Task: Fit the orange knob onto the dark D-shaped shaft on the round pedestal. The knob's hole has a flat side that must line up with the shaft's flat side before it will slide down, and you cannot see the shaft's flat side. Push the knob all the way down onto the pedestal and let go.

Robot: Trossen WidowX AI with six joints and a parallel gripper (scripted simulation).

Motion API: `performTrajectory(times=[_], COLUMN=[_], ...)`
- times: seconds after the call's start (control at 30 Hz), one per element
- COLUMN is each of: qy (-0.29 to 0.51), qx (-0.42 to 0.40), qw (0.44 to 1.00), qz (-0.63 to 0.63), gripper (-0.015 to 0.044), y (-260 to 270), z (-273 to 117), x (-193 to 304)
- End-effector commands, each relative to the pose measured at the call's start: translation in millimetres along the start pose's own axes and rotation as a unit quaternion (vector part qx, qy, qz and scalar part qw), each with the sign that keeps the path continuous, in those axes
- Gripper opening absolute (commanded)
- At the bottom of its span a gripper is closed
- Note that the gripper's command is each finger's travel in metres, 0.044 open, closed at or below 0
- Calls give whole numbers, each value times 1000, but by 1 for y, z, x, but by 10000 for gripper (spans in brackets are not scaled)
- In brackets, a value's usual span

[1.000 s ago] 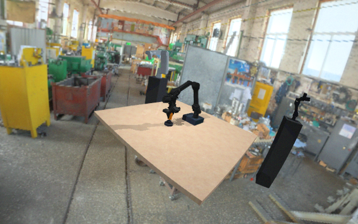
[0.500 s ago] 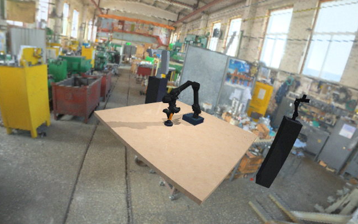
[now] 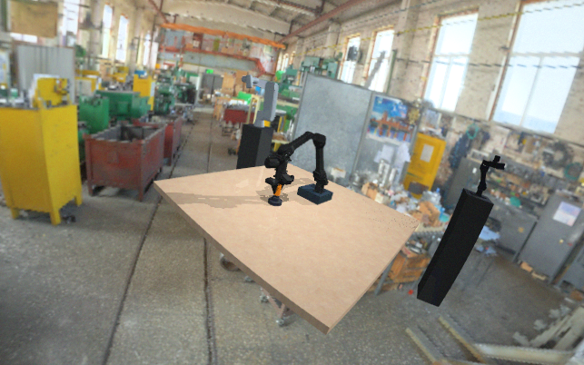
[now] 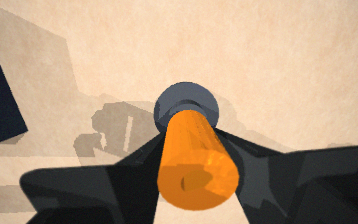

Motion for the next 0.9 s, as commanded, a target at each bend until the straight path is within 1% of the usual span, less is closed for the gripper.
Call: performTrajectory(times=[0.0,0.37,0.87], qy=[0,0,0], qx=[1,1,1], qw=[1000,1000,1000], qz=[1,-23,31], gripper=[0,0,0], y=[0,-1,0], z=[0,1,16], x=[0,-1,-1])
Point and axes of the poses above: the point midway between the two fingers, 35 mm back from their tips, its own z axis out along the fingers, its own y axis across the jaws, x = y × z, the point moved 7 cm from there along -z, back along the fingers, and after that the axes turned 14 degrees about -z, right-handed, at the moved point
